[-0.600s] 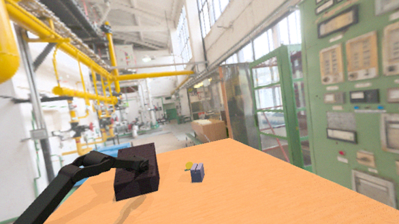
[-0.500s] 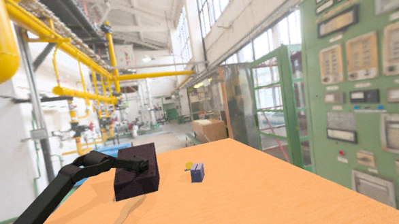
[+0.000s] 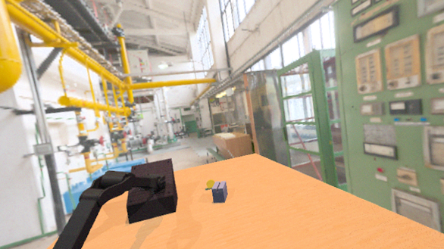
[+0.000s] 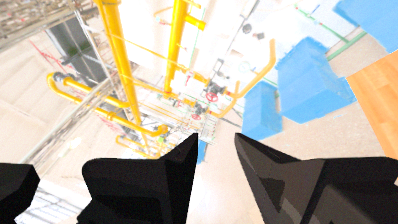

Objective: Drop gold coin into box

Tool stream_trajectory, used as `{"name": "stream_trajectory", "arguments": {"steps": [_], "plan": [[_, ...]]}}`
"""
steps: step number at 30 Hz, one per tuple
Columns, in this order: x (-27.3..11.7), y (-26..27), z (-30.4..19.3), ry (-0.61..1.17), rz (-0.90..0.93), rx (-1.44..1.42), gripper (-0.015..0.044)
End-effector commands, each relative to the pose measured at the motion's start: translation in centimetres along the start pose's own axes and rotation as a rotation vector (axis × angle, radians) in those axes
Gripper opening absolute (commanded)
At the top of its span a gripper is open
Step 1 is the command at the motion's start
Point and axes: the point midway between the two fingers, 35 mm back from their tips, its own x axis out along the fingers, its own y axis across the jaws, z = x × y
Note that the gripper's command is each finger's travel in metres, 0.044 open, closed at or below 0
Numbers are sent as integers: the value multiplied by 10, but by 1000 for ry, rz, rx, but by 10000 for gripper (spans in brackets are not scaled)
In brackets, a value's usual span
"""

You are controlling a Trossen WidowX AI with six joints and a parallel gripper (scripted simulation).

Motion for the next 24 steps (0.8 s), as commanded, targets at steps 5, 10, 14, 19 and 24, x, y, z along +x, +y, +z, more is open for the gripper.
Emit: {"name": "stream_trajectory", "arguments": {"steps": [5, 10, 14, 19, 24], "plan": [[-45, 14, -77, 182, -62, 22, 161], [-73, 17, -114, 271, -98, 1, 161], [-100, 21, -145, 350, -126, -5, 161], [-145, 30, -188, 468, -165, 6, 161], [-188, 42, -220, 572, -200, 28, 161]]}}
